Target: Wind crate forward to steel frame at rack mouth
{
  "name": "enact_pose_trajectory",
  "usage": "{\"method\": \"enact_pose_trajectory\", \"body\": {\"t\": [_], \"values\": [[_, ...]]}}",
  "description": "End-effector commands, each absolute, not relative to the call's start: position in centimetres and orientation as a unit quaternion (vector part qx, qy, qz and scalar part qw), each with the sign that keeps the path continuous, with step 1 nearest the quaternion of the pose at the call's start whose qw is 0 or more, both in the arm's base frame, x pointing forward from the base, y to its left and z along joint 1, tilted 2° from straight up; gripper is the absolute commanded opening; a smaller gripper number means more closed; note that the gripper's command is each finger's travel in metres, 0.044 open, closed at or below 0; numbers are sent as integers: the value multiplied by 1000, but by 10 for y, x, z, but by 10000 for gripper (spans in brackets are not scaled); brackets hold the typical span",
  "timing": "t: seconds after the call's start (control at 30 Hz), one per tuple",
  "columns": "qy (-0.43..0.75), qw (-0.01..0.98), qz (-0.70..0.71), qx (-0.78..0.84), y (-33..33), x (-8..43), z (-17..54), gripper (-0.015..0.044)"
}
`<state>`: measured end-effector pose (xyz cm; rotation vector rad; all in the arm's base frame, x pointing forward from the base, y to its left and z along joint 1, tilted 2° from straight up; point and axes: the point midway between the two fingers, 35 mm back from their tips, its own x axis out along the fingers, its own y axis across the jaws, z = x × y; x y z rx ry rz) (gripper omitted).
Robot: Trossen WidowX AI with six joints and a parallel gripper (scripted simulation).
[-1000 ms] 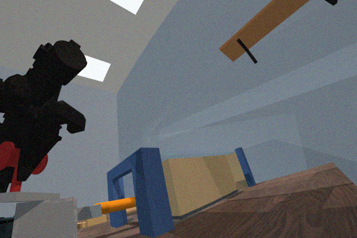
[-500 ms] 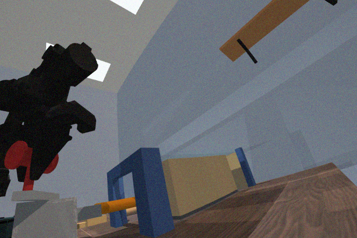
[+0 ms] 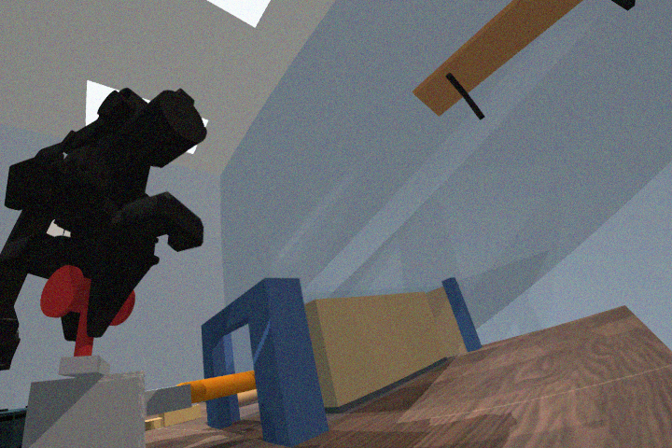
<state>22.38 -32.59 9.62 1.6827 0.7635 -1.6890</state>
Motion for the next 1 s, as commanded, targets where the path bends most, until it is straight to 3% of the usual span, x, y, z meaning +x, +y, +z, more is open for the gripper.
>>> {"method": "enact_pose_trajectory", "body": {"t": [0.0, 0.97], "values": [[294, 326, -624, 647, -319, 246, 98, 0], [294, 325, -622, 648, -302, 277, 99, 0]]}}
